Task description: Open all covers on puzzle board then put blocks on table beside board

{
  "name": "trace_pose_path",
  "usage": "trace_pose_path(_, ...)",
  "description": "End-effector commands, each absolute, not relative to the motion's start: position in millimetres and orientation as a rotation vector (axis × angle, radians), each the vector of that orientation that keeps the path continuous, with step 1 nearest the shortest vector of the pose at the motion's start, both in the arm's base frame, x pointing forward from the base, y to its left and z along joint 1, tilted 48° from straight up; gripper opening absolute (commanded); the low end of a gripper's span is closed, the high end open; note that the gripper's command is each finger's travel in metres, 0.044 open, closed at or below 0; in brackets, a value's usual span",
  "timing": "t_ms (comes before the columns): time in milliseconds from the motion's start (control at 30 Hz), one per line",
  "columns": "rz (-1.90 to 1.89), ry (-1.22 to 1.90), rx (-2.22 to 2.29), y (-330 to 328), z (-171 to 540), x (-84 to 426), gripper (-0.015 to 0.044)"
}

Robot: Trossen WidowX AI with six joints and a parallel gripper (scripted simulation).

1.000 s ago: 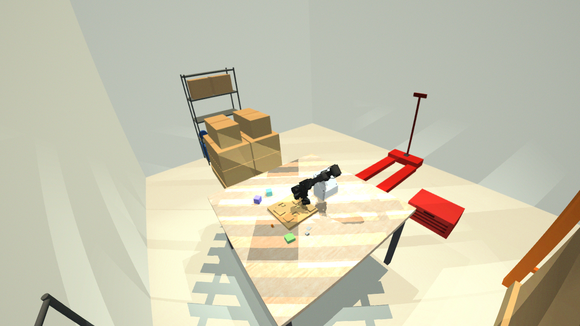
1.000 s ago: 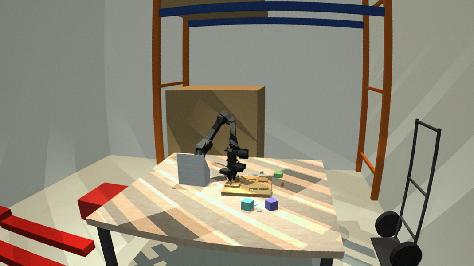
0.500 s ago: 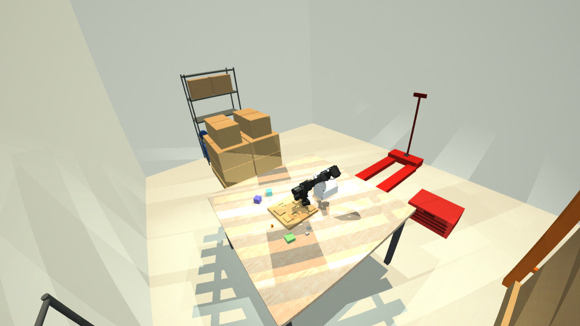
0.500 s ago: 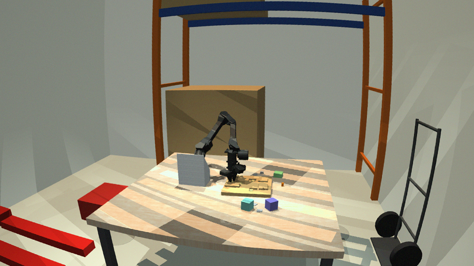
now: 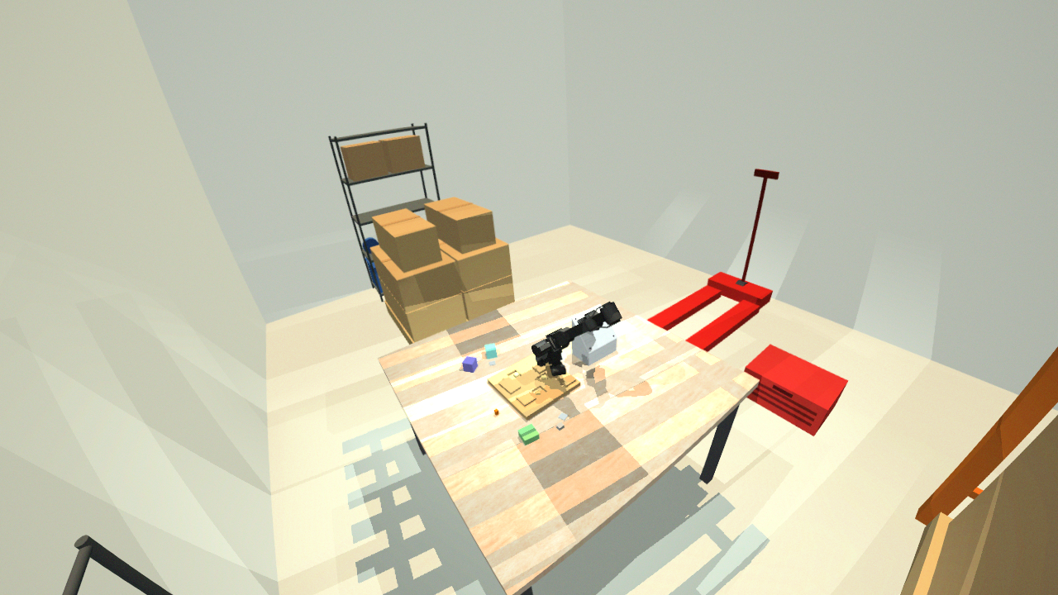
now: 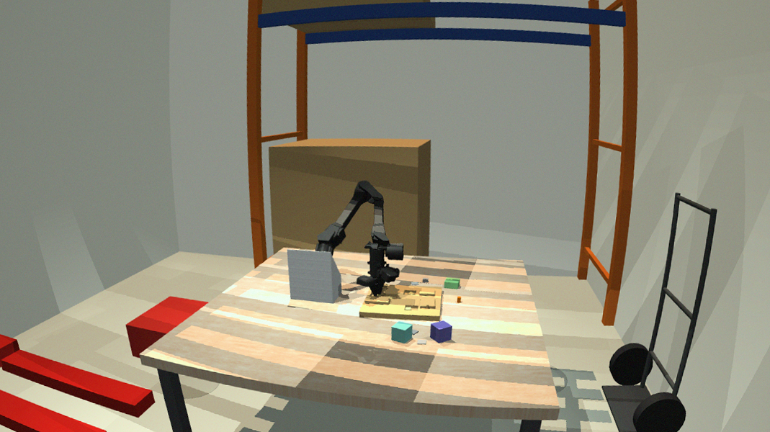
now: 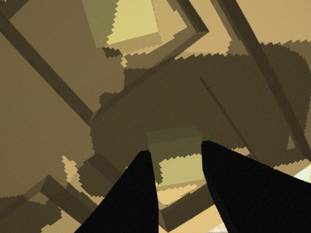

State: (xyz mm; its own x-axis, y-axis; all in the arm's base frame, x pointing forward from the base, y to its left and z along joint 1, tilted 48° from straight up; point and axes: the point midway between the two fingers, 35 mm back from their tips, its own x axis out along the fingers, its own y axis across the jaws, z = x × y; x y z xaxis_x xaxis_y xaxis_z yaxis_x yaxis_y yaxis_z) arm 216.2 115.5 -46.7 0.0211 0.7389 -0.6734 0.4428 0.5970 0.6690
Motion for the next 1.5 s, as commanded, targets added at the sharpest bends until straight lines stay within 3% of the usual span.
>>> trace_pose_path(0,0.305,1.613,1.008,115,-46,216,0.008)
trace_pose_path(1467,0.3,1.613,1.009,67,-5,218,0.008)
